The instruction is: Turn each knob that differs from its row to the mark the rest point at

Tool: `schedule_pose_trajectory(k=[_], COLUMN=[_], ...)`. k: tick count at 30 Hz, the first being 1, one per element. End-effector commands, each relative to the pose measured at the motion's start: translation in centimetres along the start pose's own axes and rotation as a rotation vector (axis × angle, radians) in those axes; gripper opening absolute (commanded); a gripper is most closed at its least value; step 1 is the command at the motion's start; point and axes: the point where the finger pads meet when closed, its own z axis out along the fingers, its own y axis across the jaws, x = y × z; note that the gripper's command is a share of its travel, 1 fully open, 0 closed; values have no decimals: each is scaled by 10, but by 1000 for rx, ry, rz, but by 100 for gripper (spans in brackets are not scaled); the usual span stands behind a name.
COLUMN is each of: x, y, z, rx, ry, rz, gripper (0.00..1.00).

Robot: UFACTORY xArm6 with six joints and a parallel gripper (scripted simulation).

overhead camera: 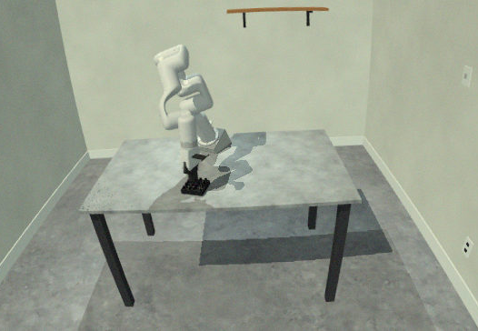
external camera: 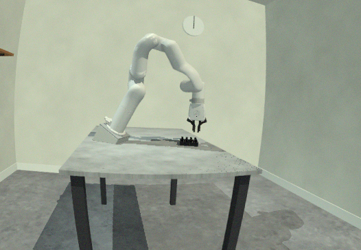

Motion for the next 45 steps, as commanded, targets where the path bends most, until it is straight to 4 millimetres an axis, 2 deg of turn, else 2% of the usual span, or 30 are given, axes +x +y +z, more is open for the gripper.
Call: schedule_pose_trajectory(k=[1, 10, 12, 14, 27, 29, 37, 45], x=[1, 1, 1, 1, 1, 1, 1, 1], y=[1, 1, 1, 1, 1, 1, 1, 1], z=[-2, -5, -5, -6, -9, -9, -11, -11], rx=[8, 6, 6, 5, 1, 1, -1, -1], ry=[13, 14, 14, 14, 16, 16, 16, 16], rz=[-155, -502, -502, -632, -1102, -1102, -1384, -1448], gripper=[19, 19, 19, 19, 19, 19, 19, 19])
